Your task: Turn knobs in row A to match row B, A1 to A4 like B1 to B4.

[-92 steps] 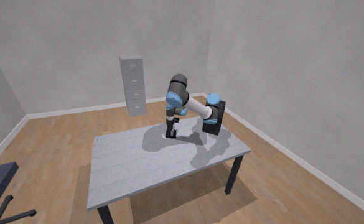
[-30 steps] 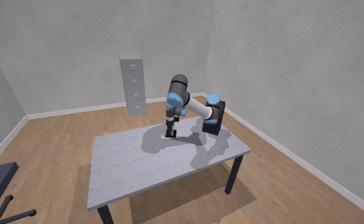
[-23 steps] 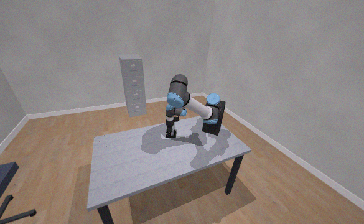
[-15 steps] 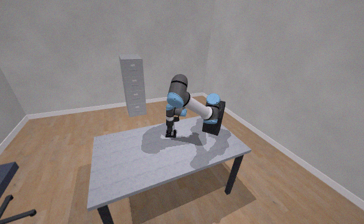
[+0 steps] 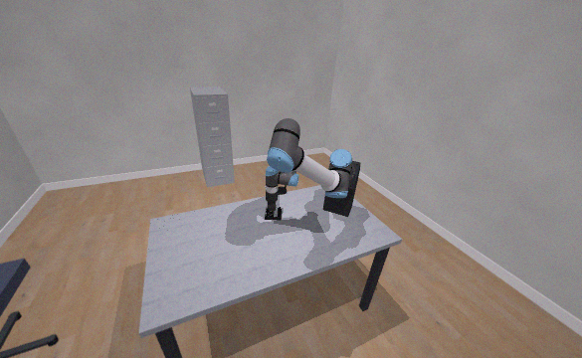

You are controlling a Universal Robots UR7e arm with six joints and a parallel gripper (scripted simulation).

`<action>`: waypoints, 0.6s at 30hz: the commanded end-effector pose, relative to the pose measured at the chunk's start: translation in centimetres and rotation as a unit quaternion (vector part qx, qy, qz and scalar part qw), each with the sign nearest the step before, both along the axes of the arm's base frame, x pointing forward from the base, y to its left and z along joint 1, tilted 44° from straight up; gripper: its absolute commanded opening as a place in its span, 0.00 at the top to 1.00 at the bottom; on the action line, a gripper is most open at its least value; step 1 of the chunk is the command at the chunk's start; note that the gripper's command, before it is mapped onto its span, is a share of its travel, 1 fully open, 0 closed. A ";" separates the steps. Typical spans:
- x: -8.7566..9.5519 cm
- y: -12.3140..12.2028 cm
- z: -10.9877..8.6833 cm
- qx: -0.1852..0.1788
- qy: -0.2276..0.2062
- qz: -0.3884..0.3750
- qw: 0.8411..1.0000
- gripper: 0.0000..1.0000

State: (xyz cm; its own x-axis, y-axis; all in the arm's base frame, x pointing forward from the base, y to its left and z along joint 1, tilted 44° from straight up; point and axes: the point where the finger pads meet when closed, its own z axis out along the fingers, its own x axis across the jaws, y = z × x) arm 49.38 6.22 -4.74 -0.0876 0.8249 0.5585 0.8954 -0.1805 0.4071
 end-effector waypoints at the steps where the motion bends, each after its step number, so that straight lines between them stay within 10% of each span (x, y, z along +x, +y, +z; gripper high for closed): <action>1: 0.0 0.0 0.0 0.000 0.000 0.000 1.000 0.54; 18: -0.6 -0.6 0.8 0.000 0.000 -0.001 1.000 0.54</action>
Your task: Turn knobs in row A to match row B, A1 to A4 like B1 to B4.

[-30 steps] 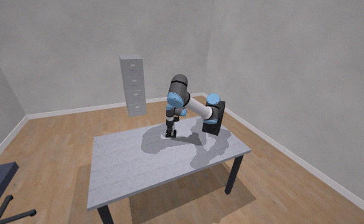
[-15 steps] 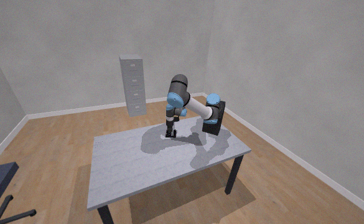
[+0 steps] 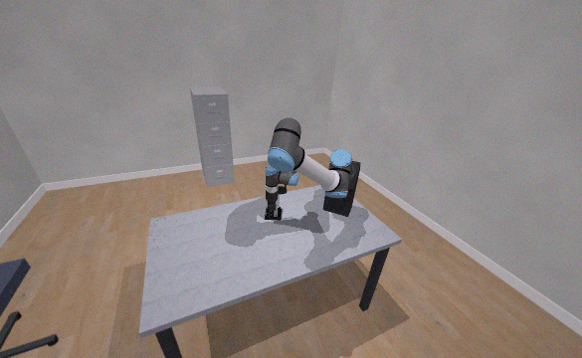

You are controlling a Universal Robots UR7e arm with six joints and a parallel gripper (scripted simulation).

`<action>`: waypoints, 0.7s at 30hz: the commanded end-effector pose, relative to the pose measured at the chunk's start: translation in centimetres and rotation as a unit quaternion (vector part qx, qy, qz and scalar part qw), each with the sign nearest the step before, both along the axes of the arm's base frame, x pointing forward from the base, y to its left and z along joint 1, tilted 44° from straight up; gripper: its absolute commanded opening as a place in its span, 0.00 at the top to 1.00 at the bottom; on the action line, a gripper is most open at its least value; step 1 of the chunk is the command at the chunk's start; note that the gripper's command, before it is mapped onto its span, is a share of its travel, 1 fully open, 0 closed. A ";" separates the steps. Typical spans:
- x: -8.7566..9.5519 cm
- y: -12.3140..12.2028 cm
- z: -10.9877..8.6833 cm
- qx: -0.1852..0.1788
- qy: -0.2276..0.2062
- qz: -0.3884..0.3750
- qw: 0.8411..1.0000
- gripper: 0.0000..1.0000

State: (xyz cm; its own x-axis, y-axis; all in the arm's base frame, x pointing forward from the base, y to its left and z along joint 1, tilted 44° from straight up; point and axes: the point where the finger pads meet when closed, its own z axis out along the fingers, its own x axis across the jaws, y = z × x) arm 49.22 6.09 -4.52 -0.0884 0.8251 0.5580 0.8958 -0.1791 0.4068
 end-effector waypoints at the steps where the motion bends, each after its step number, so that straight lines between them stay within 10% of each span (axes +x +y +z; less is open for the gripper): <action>1: -0.5 -0.6 0.8 0.000 0.000 -0.001 1.000 0.54; 21: -1.5 -1.9 2.6 0.000 0.000 -0.001 1.000 0.54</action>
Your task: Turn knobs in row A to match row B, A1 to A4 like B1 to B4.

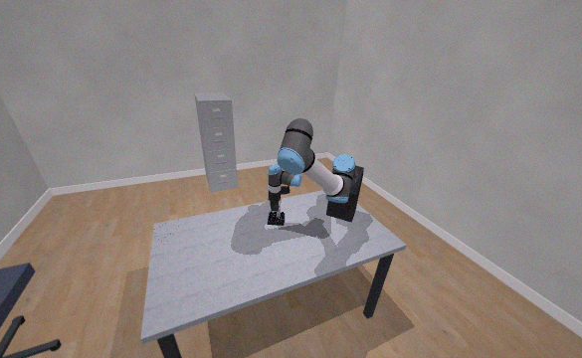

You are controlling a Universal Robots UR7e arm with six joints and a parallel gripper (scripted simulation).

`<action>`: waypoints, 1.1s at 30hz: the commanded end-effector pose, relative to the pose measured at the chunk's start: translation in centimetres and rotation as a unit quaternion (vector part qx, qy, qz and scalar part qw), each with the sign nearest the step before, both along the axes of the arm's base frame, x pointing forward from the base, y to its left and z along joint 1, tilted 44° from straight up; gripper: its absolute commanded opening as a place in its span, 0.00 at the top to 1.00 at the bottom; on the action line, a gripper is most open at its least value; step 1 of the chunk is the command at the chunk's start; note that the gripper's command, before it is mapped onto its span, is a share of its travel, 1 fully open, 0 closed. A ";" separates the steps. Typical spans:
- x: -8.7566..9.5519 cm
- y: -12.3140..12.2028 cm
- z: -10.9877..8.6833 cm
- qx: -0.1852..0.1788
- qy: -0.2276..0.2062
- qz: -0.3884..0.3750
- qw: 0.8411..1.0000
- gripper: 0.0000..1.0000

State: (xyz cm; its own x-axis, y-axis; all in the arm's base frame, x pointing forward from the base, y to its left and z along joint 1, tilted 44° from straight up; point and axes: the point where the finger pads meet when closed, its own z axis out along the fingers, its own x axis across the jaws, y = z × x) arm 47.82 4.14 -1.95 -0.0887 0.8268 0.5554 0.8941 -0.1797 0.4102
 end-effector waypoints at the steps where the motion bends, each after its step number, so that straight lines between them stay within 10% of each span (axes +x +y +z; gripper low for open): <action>1: -0.1 0.0 0.0 0.002 0.001 0.001 1.000 0.54; 33: 1.5 -2.0 2.2 0.060 0.073 -0.095 0.991 0.54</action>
